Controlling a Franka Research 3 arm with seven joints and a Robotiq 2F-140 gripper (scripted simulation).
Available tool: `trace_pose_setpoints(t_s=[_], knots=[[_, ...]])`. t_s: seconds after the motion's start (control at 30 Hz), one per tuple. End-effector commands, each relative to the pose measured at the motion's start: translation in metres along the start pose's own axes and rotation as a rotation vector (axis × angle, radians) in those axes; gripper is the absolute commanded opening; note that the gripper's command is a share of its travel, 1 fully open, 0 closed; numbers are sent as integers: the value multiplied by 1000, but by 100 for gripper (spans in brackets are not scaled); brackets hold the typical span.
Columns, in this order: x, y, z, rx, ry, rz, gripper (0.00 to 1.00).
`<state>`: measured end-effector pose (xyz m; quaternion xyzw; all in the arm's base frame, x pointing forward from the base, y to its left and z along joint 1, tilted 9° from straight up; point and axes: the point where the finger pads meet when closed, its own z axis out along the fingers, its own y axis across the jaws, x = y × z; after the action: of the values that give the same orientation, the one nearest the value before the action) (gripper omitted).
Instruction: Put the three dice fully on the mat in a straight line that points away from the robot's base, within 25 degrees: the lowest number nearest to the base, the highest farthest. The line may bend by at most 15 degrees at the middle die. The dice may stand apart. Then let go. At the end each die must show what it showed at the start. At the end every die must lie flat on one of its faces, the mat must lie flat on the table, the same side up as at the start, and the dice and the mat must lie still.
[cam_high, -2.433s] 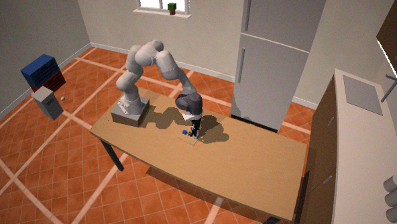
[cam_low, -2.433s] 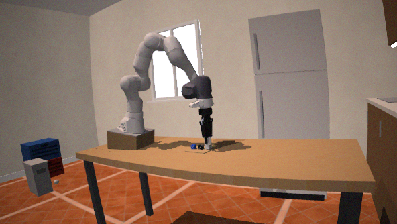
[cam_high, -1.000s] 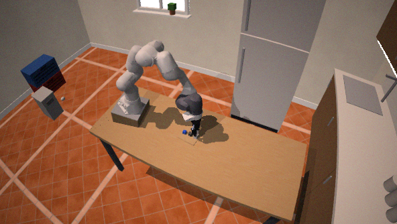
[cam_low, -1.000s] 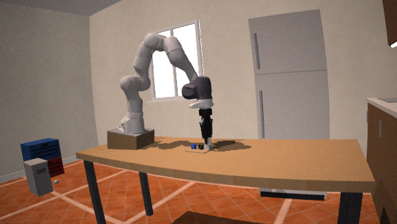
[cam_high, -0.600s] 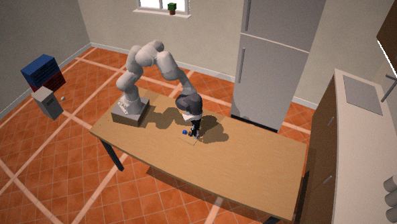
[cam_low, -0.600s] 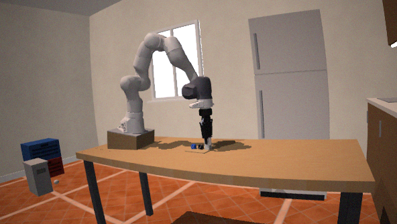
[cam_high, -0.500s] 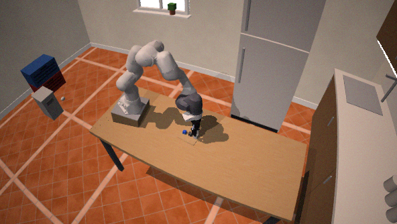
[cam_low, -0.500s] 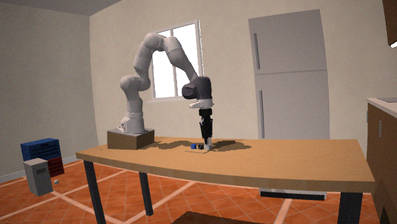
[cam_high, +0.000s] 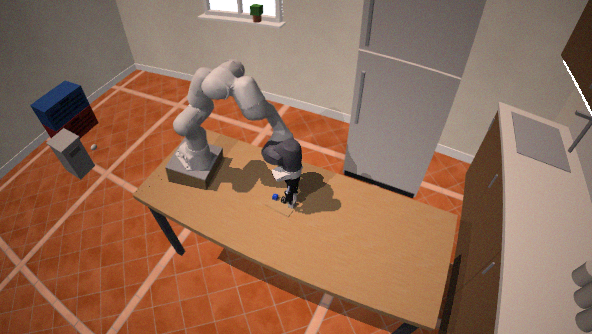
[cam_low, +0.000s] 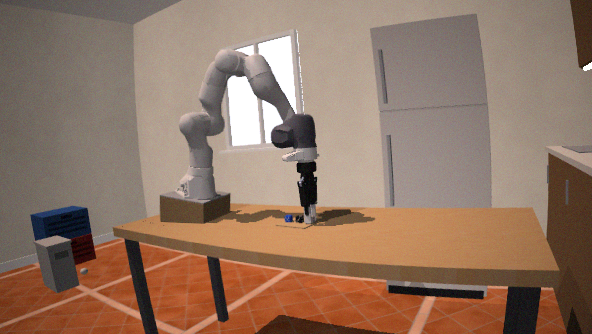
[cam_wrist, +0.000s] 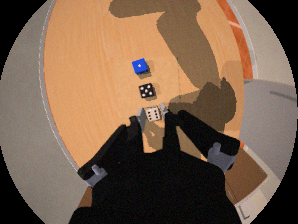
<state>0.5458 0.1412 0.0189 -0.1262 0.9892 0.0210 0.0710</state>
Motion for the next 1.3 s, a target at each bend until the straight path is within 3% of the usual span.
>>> trace_pose_setpoints(t_s=[0.0,0.33,0.7,0.77,1.0,1.17,1.2,1.27], knots=[[-2,0,0,0,-4,5,25],[-2,0,-8,0,-4,5,25],[-2,1,-60,0,-4,5,25],[-2,1,-60,0,-4,5,25],[-2,1,-87,0,-4,5,25],[-2,1,-90,0,-4,5,25],[-2,1,-90,0,-4,5,100],[-2,1,-90,0,-4,5,100]])
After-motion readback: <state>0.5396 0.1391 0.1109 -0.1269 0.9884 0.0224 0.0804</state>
